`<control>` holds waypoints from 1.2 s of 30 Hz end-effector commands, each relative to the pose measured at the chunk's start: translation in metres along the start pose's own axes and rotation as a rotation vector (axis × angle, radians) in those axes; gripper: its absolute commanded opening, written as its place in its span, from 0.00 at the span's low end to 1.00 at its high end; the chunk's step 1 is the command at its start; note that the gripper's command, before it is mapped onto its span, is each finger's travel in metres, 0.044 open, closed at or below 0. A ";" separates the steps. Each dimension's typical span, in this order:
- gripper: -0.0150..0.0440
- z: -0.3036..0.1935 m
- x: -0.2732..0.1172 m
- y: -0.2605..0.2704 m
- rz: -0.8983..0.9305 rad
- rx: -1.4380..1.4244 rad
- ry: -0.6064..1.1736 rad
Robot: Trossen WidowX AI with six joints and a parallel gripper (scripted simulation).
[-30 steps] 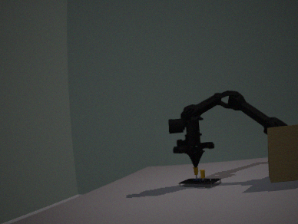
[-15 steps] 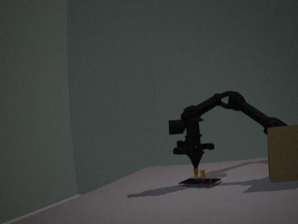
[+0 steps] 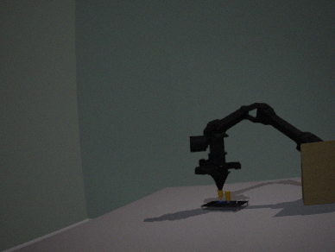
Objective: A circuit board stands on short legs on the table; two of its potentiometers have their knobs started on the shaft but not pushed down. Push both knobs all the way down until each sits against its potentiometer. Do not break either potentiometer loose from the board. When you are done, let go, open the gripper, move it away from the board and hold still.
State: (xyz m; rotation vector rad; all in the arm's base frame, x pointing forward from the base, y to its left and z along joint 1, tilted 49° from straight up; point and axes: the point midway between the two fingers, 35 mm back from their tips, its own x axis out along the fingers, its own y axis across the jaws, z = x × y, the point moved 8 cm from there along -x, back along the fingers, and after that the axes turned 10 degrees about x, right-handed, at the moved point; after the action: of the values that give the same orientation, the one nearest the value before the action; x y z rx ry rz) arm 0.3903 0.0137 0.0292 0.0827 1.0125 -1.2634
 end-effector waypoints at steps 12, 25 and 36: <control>0.25 0.001 0.009 0.000 -0.010 0.006 0.000; 0.25 0.001 0.010 0.000 -0.010 0.006 0.000; 0.25 0.001 0.011 0.000 -0.010 0.006 0.000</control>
State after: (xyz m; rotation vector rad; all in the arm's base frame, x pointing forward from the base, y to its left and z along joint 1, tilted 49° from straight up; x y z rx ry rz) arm 0.3902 0.0108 0.0269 0.0846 1.0129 -1.2632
